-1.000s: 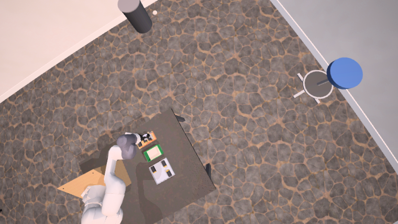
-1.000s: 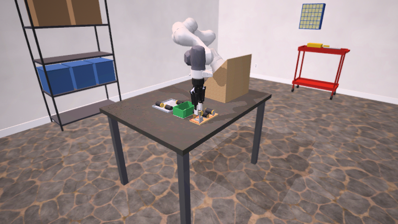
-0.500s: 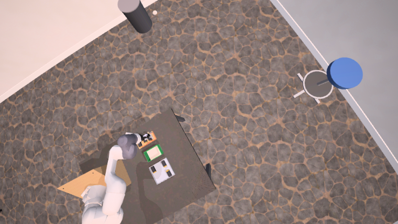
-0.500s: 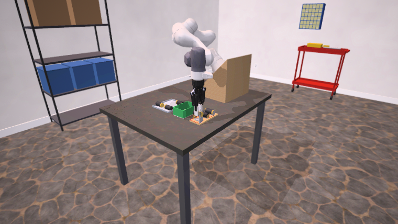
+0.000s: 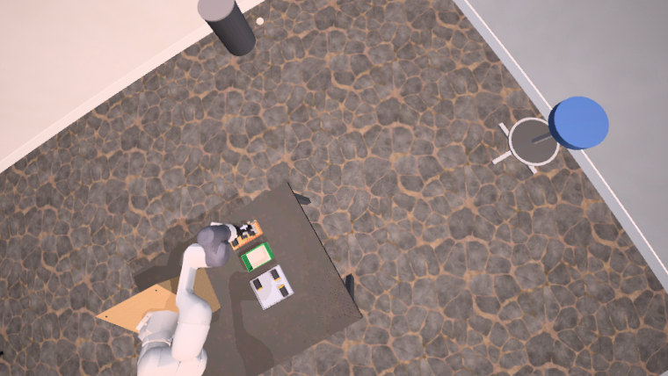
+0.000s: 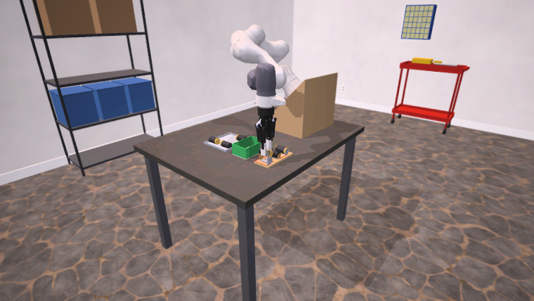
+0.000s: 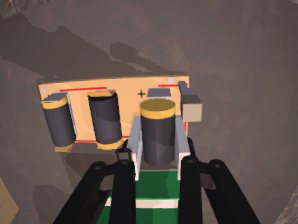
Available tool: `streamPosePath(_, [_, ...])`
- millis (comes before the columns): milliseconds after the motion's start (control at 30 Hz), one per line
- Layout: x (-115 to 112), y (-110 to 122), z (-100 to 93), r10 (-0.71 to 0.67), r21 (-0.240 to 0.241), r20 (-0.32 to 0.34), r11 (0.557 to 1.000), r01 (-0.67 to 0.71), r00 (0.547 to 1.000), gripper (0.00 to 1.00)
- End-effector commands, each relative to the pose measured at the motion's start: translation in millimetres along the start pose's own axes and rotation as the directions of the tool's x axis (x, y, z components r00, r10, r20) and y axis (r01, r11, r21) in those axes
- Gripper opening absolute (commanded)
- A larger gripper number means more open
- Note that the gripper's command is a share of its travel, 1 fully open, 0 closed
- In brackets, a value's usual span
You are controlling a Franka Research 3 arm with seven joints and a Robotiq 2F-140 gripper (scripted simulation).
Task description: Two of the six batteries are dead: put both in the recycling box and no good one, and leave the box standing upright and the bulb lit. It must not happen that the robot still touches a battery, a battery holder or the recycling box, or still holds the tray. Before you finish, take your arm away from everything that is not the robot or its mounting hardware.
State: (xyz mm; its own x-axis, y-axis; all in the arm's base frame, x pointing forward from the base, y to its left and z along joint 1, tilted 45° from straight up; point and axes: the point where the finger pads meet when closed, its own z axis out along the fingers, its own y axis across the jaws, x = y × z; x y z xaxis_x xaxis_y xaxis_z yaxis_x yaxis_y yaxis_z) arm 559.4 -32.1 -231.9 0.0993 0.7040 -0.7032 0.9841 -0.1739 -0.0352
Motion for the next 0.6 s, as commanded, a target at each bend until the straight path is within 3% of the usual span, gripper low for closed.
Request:
streamPosePath(0, [0.0, 2.9, -0.8, 0.002, -0.007, -0.001, 1.000, -0.002, 1.000, 0.16])
streamPosePath(567, [-1.5, 4.2, -0.8, 0.002, -0.007, -0.001, 1.000, -0.002, 1.000, 0.16])
